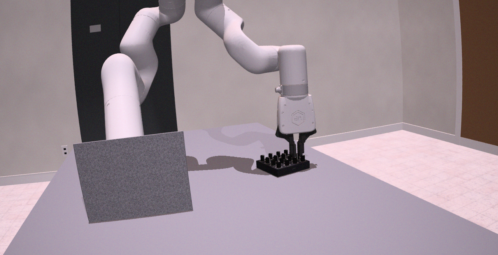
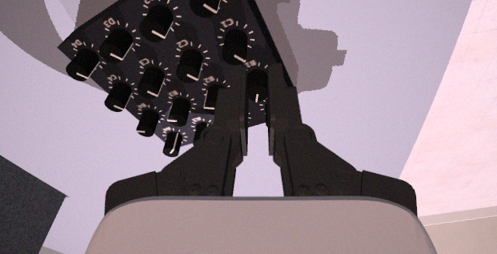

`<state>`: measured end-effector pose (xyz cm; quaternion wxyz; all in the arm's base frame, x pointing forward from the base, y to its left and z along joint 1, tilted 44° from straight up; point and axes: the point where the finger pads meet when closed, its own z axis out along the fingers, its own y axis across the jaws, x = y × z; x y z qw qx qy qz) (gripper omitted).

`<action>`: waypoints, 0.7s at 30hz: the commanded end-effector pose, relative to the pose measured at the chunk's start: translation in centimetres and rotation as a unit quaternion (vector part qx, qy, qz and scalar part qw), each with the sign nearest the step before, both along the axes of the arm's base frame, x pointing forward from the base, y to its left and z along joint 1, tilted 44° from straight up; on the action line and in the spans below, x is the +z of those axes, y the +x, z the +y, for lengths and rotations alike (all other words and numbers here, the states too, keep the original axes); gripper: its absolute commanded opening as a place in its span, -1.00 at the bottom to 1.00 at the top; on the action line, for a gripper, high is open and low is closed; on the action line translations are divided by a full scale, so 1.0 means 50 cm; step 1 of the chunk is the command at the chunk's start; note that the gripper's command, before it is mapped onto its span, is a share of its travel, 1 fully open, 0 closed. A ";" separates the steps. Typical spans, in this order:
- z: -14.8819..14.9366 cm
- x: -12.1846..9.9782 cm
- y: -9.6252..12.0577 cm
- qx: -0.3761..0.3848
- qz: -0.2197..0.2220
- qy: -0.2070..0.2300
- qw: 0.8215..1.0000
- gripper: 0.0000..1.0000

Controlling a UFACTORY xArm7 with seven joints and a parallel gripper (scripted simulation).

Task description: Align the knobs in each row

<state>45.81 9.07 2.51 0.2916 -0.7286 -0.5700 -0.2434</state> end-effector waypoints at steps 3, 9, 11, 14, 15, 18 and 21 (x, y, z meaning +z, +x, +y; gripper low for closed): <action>-0.004 0.001 0.003 -0.057 0.055 0.000 0.997 -0.84; -0.004 0.001 0.003 -0.094 0.092 0.001 0.991 -0.84; -0.004 0.001 0.003 -0.113 0.111 0.002 0.987 -0.84; -0.004 0.001 0.003 -0.142 0.139 0.003 0.980 -0.84; -0.004 0.001 0.003 -0.151 0.148 0.003 0.977 -0.84; -0.004 0.001 0.003 -0.179 0.175 0.004 0.968 -0.84; -0.004 0.001 0.003 -0.197 0.193 0.004 0.961 -0.84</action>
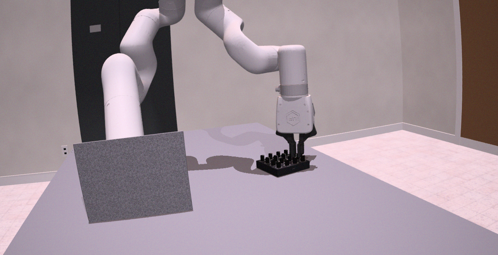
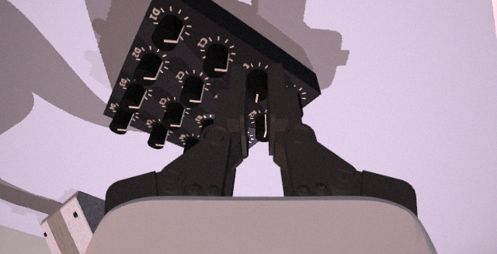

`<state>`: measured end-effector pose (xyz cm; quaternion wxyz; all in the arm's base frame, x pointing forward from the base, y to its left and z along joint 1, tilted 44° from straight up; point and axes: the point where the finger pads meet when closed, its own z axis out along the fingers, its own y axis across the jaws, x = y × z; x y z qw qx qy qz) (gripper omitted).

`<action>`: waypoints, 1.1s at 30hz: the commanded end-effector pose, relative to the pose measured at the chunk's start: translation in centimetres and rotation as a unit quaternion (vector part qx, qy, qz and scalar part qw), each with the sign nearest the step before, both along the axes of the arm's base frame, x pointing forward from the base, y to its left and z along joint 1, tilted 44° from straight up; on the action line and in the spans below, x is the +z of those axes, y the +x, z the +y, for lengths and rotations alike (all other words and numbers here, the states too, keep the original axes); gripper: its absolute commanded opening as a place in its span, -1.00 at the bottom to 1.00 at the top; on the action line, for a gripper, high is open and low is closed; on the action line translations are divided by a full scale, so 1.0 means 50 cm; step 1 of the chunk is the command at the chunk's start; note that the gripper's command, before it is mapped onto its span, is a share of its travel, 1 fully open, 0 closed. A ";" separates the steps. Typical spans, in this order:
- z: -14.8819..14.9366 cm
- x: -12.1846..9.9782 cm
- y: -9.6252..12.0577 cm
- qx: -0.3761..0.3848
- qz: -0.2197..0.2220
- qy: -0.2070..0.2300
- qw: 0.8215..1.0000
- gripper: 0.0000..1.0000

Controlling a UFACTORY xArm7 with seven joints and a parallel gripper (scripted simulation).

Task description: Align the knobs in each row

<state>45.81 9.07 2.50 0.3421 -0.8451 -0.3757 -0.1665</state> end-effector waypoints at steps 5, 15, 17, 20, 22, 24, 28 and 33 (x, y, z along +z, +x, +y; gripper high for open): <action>-0.004 0.002 0.003 -0.061 0.061 -0.001 0.996 -0.84; -0.004 0.002 0.003 -0.143 0.141 0.002 0.980 -0.84; -0.004 0.002 0.003 -0.150 0.148 0.002 0.978 -0.84; -0.004 0.002 0.003 -0.163 0.162 0.003 0.973 -0.84; -0.004 0.002 0.003 -0.176 0.174 0.003 0.969 -0.84; -0.004 0.002 0.003 -0.187 0.185 0.004 0.965 -0.84; -0.004 0.002 0.003 -0.207 0.205 0.004 0.957 -0.84; -0.004 0.002 0.003 -0.227 0.224 0.005 0.948 -0.84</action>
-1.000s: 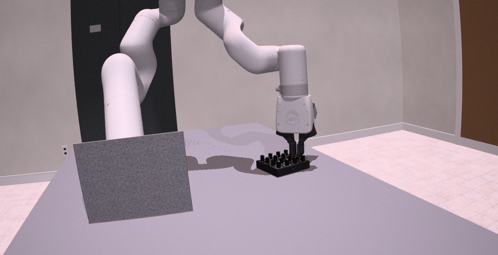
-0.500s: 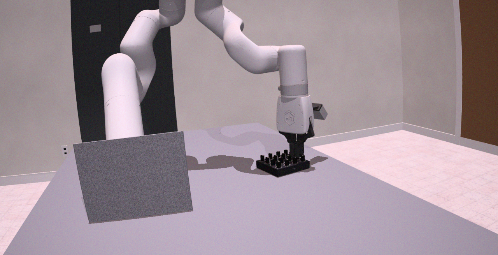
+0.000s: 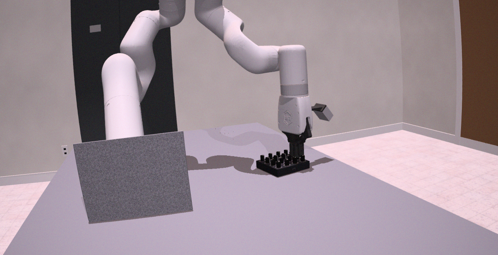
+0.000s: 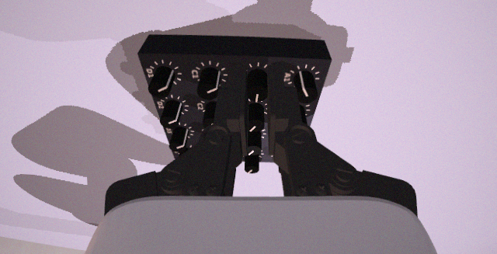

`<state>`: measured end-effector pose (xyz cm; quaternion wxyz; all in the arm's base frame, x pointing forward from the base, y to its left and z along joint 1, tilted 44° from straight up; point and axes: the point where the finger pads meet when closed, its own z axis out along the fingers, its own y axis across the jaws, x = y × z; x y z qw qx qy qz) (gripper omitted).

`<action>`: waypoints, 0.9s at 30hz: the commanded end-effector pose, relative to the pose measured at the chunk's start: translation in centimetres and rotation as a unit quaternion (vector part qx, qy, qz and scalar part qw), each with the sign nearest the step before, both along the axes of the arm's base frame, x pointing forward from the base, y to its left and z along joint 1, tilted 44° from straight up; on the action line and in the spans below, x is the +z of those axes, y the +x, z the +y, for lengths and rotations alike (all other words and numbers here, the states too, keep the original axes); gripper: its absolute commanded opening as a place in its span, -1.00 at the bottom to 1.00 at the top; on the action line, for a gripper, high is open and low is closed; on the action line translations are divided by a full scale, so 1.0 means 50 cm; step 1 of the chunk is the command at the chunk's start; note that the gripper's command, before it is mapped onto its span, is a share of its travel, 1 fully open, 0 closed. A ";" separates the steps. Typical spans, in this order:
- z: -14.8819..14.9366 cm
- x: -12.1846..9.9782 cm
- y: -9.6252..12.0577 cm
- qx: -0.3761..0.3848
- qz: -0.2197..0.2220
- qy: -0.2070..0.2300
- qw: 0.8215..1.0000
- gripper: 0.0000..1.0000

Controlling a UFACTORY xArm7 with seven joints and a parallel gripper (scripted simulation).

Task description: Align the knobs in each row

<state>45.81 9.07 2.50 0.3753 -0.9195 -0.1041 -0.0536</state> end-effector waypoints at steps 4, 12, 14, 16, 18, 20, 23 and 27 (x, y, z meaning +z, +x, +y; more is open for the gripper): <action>-0.004 0.002 0.003 -0.020 0.018 -0.001 1.000 -0.84; -0.004 0.002 0.003 -0.036 0.034 0.000 0.999 -0.84; -0.004 0.002 0.003 -0.038 0.036 0.000 0.999 -0.84; -0.004 0.002 0.003 -0.040 0.037 0.000 0.999 -0.84; -0.004 0.002 0.003 -0.040 0.037 0.000 0.999 -0.84; -0.004 0.002 0.003 -0.040 0.038 0.000 0.998 -0.84; -0.004 0.002 0.003 -0.041 0.038 0.000 0.998 -0.84; -0.004 0.002 0.003 -0.041 0.038 0.000 0.998 -0.84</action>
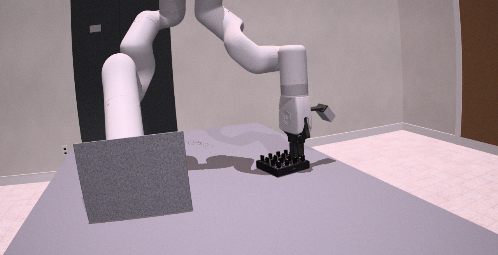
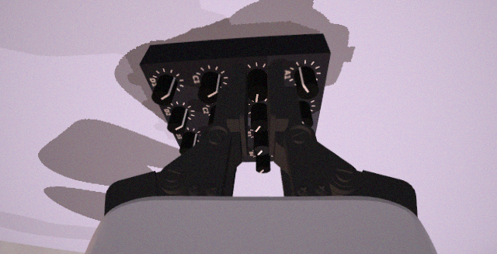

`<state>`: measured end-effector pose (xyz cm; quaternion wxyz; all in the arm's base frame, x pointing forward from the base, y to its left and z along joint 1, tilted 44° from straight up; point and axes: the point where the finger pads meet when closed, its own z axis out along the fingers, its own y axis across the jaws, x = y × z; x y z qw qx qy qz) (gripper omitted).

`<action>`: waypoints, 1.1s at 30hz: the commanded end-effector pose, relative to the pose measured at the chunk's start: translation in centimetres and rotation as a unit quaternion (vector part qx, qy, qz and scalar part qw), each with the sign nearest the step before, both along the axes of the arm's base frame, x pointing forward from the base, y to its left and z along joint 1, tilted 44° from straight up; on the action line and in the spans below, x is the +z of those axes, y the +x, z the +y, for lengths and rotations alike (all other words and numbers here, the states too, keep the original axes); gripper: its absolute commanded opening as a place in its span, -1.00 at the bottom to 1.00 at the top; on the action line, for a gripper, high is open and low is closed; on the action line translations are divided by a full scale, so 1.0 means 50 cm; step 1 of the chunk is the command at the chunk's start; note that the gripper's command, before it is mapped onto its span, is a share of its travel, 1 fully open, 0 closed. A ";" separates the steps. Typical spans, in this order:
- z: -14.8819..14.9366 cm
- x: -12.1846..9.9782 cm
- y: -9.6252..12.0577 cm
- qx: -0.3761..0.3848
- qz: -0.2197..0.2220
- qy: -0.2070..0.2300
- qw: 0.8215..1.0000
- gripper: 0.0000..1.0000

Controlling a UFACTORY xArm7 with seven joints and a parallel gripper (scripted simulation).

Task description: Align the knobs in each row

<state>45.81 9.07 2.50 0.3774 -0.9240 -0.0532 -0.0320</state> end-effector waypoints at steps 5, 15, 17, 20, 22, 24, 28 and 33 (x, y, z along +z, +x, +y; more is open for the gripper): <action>-0.004 0.002 0.003 -0.002 -0.001 -0.001 1.000 -0.84; -0.004 0.002 0.003 -0.002 -0.001 -0.001 1.000 -0.61; -0.004 0.002 0.003 -0.002 -0.001 -0.001 1.000 -0.61; -0.004 0.002 0.003 -0.002 -0.001 -0.001 1.000 -0.61; -0.004 0.002 0.003 -0.002 -0.001 -0.001 1.000 -0.61; -0.004 0.002 0.003 -0.002 -0.001 -0.001 1.000 -0.61; -0.004 0.002 0.003 -0.002 -0.001 -0.001 1.000 -0.61; -0.006 0.003 0.003 -0.002 -0.001 -0.001 1.000 -0.61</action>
